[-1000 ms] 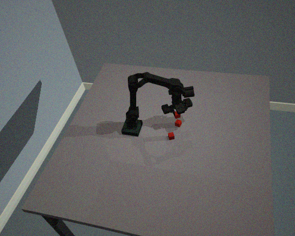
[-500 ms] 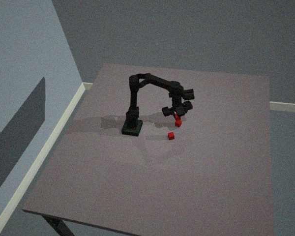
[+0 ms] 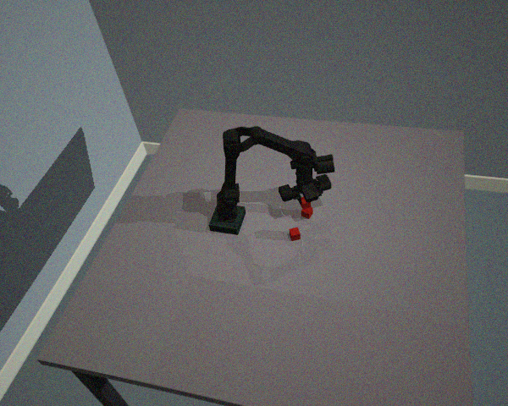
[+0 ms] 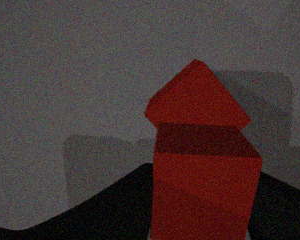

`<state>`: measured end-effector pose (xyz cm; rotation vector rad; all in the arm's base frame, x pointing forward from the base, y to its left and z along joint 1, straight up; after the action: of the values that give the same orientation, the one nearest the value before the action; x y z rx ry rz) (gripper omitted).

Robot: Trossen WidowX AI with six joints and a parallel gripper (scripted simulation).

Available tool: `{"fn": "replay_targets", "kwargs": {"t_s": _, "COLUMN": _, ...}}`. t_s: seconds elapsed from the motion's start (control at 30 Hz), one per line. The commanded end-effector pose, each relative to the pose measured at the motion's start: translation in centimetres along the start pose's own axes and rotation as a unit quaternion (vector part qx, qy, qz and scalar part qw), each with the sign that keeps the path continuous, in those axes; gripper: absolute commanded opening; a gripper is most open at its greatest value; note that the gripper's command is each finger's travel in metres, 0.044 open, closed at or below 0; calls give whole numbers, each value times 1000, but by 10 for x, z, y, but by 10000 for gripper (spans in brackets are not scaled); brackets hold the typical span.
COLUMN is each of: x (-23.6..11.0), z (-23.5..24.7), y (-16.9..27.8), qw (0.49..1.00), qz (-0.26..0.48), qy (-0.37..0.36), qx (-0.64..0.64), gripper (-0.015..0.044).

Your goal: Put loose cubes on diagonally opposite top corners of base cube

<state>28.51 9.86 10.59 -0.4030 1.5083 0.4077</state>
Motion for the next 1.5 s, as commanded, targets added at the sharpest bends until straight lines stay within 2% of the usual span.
{"fn": "replay_targets", "kwargs": {"t_s": 0.0, "x": 1, "z": 0, "y": 0, "qw": 1000, "qz": 0, "qy": 0, "qx": -1, "gripper": 105}}
{"fn": "replay_targets", "kwargs": {"t_s": 0.33, "x": 1, "z": 0, "y": 0, "qw": 1000, "qz": 0, "qy": 0, "qx": -1, "gripper": 105}}
{"fn": "replay_targets", "kwargs": {"t_s": 0.47, "x": 1, "z": 0, "y": 0, "qw": 1000, "qz": 0, "qy": 0, "qx": -1, "gripper": 205}}
{"fn": "replay_targets", "kwargs": {"t_s": 0.63, "x": 1, "z": 0, "y": 0, "qw": 1000, "qz": 0, "qy": 0, "qx": -1, "gripper": 205}}
{"fn": "replay_targets", "kwargs": {"t_s": 1.2, "x": -30, "z": 0, "y": 0, "qw": 1000, "qz": 0, "qy": 0, "qx": 0, "gripper": 205}}
{"fn": "replay_targets", "kwargs": {"t_s": 1.27, "x": -29, "z": -2, "y": -5, "qw": 1000, "qz": -1, "qy": -1, "qx": 1, "gripper": 258}}
{"fn": "replay_targets", "kwargs": {"t_s": 1.3, "x": -32, "z": -5, "y": -12, "qw": 1000, "qz": -1, "qy": -1, "qx": 3, "gripper": 265}}
{"fn": "replay_targets", "kwargs": {"t_s": 1.47, "x": -47, "z": -26, "y": -48, "qw": 1000, "qz": -3, "qy": 0, "qx": 13, "gripper": 265}}
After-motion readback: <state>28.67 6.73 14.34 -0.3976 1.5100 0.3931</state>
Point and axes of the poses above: the point midway between the two fingers, 35 mm back from their tips, its own x axis out along the fingers, its own z axis across the jaws, y = z × x, the point moved 5 cm from there along -x, back along the fingers
